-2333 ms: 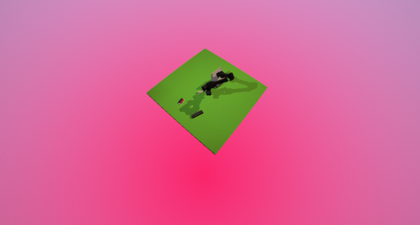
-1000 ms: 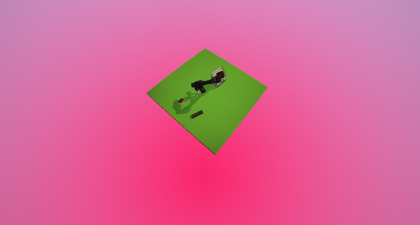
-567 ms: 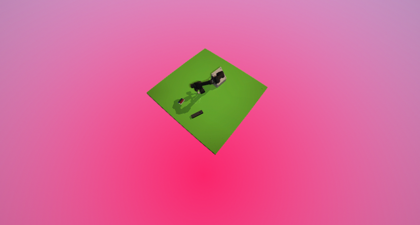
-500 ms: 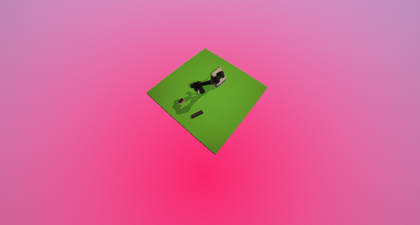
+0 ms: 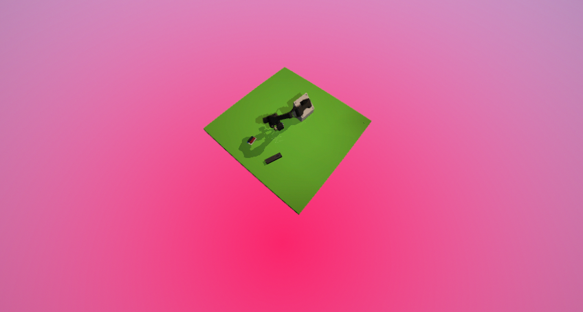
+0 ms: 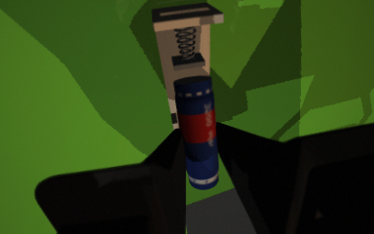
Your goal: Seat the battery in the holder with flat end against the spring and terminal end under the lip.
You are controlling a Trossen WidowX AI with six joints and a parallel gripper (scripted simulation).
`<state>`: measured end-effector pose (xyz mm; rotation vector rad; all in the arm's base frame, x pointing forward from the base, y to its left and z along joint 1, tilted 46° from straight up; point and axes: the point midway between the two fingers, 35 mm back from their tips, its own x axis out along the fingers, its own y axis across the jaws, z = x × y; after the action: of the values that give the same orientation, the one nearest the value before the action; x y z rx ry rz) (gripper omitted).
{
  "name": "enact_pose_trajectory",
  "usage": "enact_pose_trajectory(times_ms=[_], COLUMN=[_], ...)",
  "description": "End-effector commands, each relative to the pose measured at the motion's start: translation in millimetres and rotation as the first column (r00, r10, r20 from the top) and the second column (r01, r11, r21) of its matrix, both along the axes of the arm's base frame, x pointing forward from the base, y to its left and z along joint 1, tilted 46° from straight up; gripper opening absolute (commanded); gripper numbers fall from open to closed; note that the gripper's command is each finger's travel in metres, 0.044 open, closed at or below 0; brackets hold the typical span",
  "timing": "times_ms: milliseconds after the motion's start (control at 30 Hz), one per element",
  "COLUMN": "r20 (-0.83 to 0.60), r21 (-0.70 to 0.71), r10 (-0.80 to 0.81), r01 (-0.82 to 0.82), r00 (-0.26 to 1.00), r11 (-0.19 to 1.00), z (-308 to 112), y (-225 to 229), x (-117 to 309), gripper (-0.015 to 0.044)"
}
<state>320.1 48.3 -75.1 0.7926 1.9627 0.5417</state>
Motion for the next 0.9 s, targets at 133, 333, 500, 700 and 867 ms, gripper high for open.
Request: enact_pose_trajectory(times_ms=[133,333,500,700,867], r20=[-0.025,-0.044,-0.060,-0.079,-0.093], r21=[0.012,0.023,0.033,0.046,0.056], r10=[0.036,0.056,0.073,0.093,0.107], r01=[-0.036,-0.055,-0.071,-0.090,-0.102], r00=[0.999,0.997,0.996,0.992,0.990], r11=[0.999,0.998,0.997,0.995,0.993], z=[-3.1,-4.6,-5.8,-7.1,-8.0], y=[1.9,3.1,4.1,5.3,6.1], x=[0.6,1.5,2.2,2.8,3.1], gripper=[0.0068,0.0068,0.0068,0.0068,0.0068])
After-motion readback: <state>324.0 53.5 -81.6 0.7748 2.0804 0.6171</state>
